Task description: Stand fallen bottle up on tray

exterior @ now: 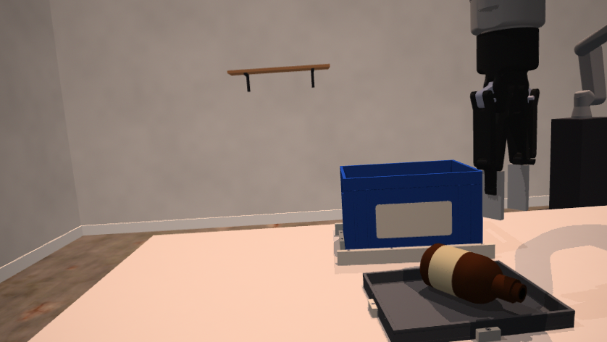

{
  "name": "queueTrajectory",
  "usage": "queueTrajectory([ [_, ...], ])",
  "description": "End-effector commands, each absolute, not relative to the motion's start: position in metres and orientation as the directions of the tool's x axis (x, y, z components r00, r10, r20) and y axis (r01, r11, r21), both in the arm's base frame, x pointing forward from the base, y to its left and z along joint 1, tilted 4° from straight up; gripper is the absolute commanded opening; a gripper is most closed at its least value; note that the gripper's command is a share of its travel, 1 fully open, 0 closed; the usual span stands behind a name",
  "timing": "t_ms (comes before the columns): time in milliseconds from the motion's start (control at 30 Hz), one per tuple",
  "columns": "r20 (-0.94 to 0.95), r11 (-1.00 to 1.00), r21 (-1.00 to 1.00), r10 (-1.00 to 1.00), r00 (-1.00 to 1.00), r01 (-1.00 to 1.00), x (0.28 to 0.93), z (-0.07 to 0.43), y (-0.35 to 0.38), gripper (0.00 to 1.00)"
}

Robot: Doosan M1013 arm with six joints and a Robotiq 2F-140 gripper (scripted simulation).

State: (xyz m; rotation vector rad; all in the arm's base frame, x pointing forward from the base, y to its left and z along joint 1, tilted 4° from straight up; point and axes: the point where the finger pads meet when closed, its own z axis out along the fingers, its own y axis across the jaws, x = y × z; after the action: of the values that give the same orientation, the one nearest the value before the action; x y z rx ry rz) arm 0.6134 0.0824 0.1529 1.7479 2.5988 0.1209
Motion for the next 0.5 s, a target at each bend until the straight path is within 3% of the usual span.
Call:
queueTrajectory([
  [0, 0.037, 0.375, 0.068, 0.925, -0.378, 0.925, 0.614, 0.149, 0.083, 0.44],
  [467, 0.037, 0.375, 0.068, 0.925, -0.378, 0.925, 0.616, 0.103, 0.086, 0.44],
])
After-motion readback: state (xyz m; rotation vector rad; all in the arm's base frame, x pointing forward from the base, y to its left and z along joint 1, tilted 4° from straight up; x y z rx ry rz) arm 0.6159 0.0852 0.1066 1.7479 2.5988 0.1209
